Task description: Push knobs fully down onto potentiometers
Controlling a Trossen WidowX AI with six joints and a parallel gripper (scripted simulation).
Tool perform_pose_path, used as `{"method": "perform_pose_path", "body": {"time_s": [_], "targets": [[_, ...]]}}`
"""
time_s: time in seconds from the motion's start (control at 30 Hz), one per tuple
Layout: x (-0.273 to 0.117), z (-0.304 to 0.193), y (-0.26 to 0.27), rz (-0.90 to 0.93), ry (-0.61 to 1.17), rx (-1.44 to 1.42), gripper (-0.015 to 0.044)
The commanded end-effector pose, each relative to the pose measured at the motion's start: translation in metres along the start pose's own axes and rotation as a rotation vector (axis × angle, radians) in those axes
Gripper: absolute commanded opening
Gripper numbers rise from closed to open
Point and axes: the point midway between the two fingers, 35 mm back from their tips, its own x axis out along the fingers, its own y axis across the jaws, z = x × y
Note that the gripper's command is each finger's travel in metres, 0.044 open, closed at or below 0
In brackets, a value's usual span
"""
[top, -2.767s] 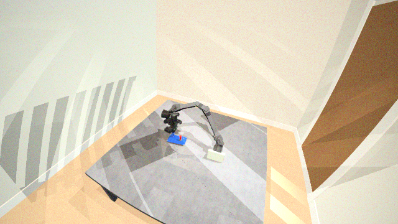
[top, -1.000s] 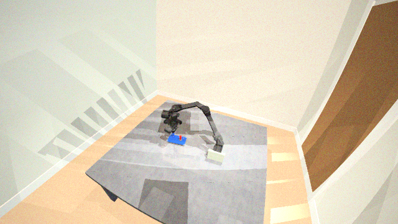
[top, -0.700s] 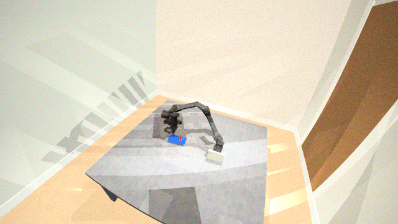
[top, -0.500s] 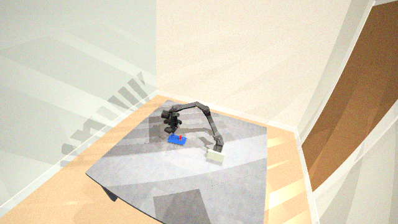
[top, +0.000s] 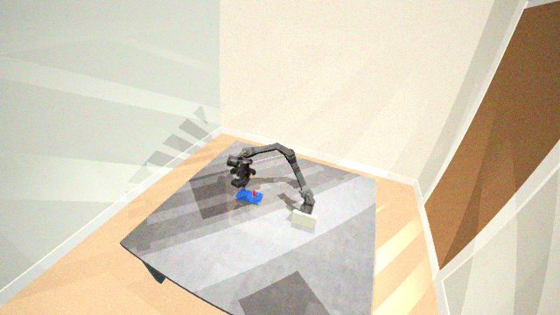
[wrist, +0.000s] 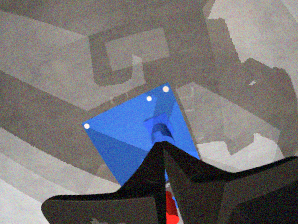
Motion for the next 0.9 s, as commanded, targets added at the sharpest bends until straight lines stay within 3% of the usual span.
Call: {"method": "perform_pose_path", "body": {"time_s": [0.0,0.87], "targets": [[0.0242,0.0018,-0.0057,-0.022,0.029,0.023,0.0],[0.0171,0.0024,-0.0052,-0.021,0.029,0.023,0.0]]}}
